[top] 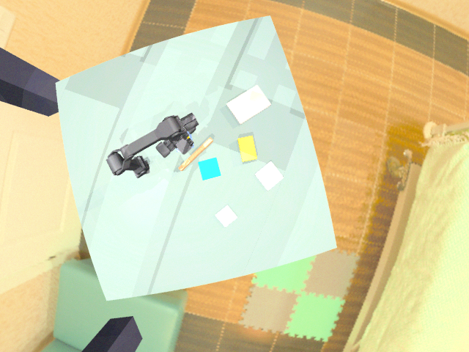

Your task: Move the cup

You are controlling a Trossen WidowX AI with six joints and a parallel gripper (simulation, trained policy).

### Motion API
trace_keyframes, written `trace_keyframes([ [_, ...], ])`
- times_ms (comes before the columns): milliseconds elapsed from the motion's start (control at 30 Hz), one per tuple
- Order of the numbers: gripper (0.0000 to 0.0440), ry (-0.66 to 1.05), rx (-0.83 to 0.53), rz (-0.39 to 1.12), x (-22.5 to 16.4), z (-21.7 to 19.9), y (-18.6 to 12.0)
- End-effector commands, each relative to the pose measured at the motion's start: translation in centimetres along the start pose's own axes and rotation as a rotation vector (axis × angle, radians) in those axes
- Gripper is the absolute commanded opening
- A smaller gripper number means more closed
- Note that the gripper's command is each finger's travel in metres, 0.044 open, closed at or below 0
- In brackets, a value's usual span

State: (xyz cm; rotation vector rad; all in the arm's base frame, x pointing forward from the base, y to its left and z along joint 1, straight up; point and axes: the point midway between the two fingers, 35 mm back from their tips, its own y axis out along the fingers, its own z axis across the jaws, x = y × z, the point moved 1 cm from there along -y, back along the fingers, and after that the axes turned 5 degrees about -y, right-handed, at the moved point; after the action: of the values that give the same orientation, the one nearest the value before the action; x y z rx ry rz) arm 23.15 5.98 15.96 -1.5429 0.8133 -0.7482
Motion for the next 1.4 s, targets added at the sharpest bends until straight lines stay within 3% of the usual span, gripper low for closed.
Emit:
trace_keyframes([
  [0, 0.0181, 0.012, -0.024, -0.004, 0.0, -0.1, 1.0],
  [833, 0.0184, -0.035, -0.09, -0.008, -0.5, -0.1, 8.2],
  [1100, 0.0011, -0.087, -0.077, -0.023, -0.3, -0.1, 9.0],
  [1367, 0.0, -0.065, -0.033, -0.032, 0.2, 0.1, 7.5],
])
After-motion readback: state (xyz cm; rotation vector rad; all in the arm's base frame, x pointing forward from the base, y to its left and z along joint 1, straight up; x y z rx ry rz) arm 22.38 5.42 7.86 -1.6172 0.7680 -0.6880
